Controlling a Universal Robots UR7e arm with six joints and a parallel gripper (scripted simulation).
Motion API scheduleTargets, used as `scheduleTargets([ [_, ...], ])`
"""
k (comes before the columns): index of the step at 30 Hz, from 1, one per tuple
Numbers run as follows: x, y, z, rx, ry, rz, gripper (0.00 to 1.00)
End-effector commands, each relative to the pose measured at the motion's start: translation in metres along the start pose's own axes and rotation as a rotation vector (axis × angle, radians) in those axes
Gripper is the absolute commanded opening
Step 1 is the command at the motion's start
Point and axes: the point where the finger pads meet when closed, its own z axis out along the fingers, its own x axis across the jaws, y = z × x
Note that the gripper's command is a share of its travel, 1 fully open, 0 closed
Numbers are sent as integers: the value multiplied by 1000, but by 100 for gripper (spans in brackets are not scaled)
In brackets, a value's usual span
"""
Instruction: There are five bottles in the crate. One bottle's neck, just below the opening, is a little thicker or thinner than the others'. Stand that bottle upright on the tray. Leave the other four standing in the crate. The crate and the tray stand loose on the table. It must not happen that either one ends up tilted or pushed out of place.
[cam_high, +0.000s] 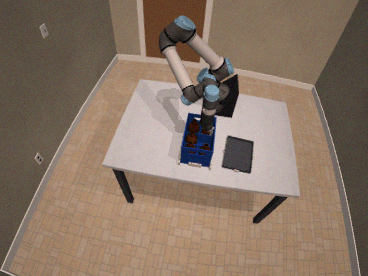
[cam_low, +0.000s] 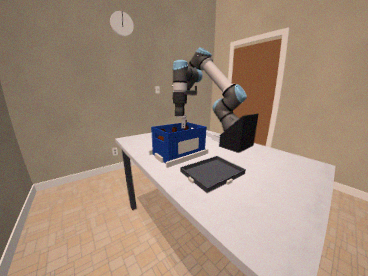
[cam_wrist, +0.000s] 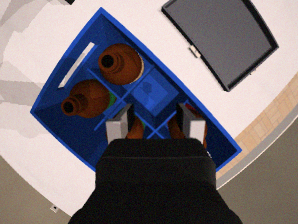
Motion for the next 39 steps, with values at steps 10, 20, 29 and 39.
scheduleTargets([
  [10, -1, -2, 6, 2, -4, -2, 100],
  [20, -1, -2, 14, 2, -4, -2, 100],
  [29, -1, -2, 25, 2, -4, -2, 100],
  [39, -1, -2, 33, 2, -4, -2, 100],
])
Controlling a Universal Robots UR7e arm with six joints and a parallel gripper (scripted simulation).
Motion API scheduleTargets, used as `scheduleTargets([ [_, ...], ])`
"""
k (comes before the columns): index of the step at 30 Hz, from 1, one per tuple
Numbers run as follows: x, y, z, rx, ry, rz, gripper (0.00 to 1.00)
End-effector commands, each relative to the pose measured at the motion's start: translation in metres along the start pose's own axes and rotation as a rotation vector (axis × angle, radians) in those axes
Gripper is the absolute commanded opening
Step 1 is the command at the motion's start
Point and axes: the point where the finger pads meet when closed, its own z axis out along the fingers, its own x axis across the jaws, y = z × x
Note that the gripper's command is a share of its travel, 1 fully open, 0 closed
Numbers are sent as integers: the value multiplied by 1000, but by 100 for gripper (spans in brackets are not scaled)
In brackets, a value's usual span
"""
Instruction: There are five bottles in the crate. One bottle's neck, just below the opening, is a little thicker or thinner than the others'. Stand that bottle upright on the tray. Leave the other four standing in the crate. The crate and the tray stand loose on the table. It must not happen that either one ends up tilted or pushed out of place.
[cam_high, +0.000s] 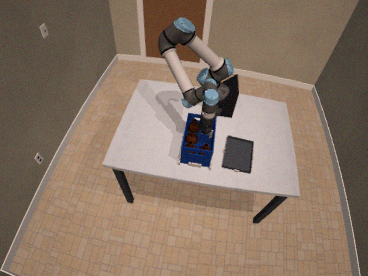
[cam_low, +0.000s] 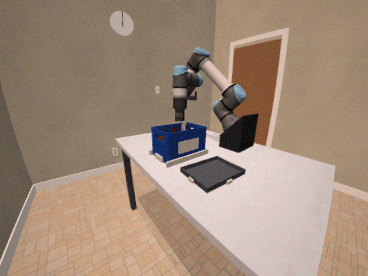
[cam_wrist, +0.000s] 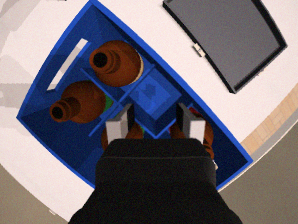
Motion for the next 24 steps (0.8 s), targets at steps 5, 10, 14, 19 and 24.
scheduleTargets([
  [5, -1, -1, 10, 0, -1, -2, 100],
  [10, -1, -1, 12, 0, -1, -2, 100],
  [14, -1, -1, 13, 0, -1, -2, 100],
  [19, 0, -1, 13, -1, 0, -2, 100],
  [24, 0, 0, 13, -2, 1, -1, 100],
])
